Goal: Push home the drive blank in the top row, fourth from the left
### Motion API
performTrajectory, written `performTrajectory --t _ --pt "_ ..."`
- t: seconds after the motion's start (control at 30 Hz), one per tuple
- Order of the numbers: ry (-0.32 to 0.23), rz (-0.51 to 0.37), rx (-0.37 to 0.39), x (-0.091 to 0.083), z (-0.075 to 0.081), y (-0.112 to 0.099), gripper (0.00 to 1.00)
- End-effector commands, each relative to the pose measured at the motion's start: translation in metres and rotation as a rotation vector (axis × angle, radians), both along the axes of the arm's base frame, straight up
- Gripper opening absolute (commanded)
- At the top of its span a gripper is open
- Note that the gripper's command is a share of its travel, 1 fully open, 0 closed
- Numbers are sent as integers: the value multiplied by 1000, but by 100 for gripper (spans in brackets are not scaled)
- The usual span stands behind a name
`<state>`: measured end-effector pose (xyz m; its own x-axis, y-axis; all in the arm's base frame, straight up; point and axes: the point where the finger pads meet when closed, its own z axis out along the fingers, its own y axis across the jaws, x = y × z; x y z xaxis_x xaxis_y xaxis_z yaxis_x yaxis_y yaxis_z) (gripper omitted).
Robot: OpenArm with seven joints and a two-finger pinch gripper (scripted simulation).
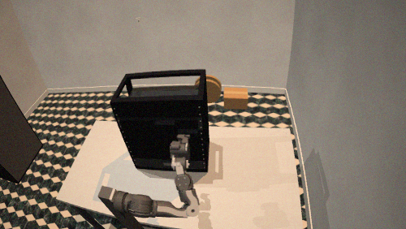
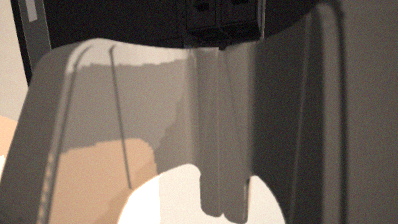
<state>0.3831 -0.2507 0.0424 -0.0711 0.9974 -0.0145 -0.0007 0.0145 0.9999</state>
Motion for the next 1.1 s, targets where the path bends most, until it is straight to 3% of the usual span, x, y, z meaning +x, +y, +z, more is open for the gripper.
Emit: performTrajectory --t 0.0,0.37,0.5,0.73,0.87,1.07 --pt "5 1 12 -1 -1 0 0" --pt "6 0 12 -13 -2 -1 0" --pt "6 0 12 -38 -4 -3 0" --pt "7 -1 12 -108 -8 -8 0" --pt "9 2 10 -128 -10 -8 0" --pt "10 2 11 -143 -11 -10 0"
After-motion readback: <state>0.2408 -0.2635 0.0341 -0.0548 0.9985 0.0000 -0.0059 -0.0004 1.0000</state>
